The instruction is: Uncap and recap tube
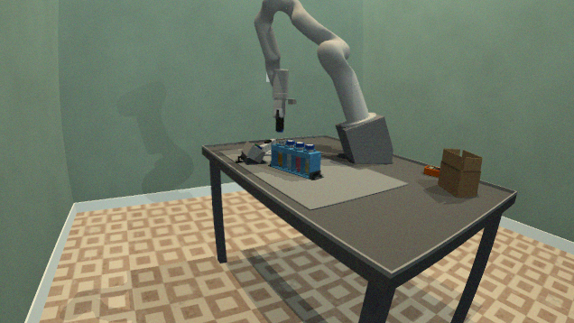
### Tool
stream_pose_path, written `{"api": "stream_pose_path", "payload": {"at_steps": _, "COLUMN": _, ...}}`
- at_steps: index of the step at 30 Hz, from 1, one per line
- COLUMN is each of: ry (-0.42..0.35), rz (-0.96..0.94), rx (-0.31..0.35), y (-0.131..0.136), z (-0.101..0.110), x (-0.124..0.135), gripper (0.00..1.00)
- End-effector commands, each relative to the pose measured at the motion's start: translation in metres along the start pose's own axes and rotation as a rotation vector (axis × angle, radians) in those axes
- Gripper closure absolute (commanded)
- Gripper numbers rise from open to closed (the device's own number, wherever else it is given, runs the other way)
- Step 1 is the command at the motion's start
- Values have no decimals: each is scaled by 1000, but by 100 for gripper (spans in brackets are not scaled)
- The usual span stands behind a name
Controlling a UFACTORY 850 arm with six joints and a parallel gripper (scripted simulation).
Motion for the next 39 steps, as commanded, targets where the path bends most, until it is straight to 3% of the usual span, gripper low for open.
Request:
{"api": "stream_pose_path", "payload": {"at_steps": 1, "ry": -12, "rz": 1, "rx": -7, "y": 0, "z": -31, "x": 1, "gripper": 100}}
{"api": "stream_pose_path", "payload": {"at_steps": 12, "ry": -12, "rz": 1, "rx": -7, "y": 0, "z": -74, "x": 3, "gripper": 100}}
{"api": "stream_pose_path", "payload": {"at_steps": 39, "ry": -12, "rz": 1, "rx": -7, "y": 0, "z": -74, "x": 2, "gripper": 100}}
Point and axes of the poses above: the point where the finger pads meet when closed, its own z axis back along the fingers, its own y axis across the jaws, x = y × z, the point moved 7 cm from there along z, back along the fingers, and after that the axes turned 10 degrees about -z, right-handed, at the moved point
